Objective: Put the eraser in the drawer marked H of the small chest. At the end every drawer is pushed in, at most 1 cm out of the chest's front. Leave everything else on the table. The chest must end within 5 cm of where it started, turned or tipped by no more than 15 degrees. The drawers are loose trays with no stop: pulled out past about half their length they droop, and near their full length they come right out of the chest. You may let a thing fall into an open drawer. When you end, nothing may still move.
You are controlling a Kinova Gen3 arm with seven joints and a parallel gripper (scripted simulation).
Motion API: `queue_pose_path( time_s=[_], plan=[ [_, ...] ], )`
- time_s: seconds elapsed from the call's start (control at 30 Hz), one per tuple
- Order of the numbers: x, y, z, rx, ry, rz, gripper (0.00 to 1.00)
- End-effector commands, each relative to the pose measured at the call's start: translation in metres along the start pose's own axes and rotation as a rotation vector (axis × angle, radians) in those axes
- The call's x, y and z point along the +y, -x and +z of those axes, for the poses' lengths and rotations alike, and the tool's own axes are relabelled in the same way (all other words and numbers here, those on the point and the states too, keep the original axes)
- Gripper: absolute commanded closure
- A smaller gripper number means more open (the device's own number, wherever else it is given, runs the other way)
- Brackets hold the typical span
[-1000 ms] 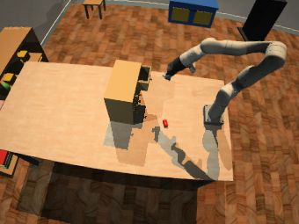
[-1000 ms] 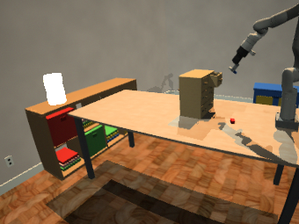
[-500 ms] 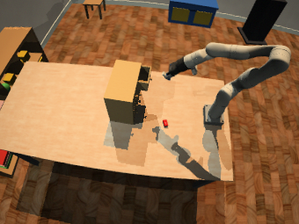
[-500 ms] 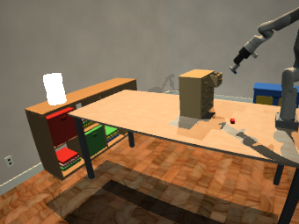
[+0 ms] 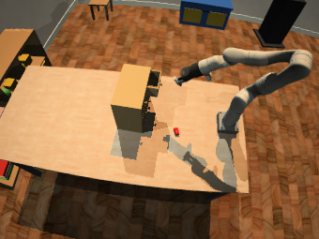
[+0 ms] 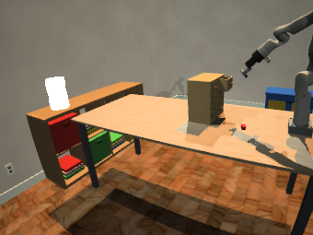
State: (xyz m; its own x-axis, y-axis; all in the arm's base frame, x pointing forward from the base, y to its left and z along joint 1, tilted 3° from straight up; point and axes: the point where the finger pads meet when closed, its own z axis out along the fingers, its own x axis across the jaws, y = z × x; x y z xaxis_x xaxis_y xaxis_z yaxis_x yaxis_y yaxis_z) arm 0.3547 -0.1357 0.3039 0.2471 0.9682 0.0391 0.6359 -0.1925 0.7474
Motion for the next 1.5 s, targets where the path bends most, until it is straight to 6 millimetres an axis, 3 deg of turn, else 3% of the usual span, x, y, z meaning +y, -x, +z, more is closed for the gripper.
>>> queue_pose_path(
  time_s=[0.0,1.47],
  plan=[
    [-0.0015,-0.0035,-0.0003,0.006,0.009,-0.006,0.55],
    [-0.0024,-0.0032,-0.0006,0.005,0.066,-0.005,0.55]
  ],
)
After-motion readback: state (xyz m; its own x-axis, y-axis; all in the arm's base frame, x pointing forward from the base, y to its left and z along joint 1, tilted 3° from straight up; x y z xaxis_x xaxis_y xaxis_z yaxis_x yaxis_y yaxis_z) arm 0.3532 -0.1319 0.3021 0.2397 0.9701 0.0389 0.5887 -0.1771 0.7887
